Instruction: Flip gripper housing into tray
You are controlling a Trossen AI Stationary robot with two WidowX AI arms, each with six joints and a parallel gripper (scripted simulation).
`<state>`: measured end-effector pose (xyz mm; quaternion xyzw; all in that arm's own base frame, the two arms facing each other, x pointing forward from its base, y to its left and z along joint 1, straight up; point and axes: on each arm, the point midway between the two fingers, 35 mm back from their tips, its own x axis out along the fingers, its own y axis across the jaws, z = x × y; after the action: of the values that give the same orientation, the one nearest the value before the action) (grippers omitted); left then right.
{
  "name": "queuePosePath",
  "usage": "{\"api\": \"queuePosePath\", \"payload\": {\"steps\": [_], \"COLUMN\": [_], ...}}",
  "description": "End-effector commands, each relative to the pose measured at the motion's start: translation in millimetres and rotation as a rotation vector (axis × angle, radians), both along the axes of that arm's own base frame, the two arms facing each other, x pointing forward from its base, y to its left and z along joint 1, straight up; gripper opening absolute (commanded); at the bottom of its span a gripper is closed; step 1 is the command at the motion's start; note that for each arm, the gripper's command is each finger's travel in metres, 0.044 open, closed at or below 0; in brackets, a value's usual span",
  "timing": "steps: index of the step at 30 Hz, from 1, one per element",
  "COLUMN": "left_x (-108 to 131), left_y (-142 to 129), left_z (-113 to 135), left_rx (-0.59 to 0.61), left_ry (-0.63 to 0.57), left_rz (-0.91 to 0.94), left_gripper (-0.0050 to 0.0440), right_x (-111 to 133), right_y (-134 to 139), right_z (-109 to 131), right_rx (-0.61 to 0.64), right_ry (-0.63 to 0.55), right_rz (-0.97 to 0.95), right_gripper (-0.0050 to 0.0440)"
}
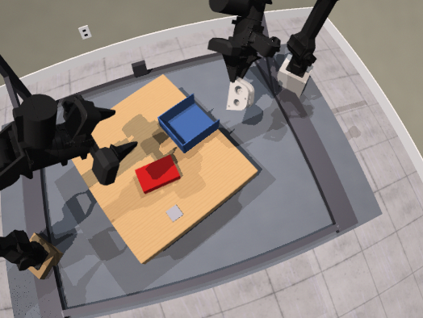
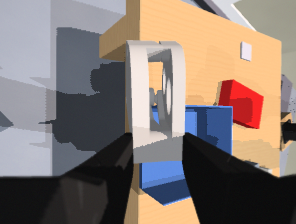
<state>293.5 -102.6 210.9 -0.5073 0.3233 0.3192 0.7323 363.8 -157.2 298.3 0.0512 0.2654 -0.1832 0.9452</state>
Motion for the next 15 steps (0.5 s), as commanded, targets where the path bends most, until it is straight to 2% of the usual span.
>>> {"api": "queuePosePath", "payload": {"steps": [1,15], "left_x": [5.7,14.3], "left_y": [-4.4,-12.6], "left_z": [10.0,10.7], "left_rx": [-0.015,-0.015], "left_ry": [-0.027,-0.028], "left_rz": [0.002,0.002], "left_gripper": [0.0113,0.0113], "right_x": [-1.2,-1.2], "right_y": [-0.1,-0.1], "right_z": [9.8,9.8], "right_rx": [-0.010,-0.010], "right_ry": [-0.023,-0.023], "right_rz": [-0.004,-0.004], "right_gripper": [0.0437,0.0437]}}
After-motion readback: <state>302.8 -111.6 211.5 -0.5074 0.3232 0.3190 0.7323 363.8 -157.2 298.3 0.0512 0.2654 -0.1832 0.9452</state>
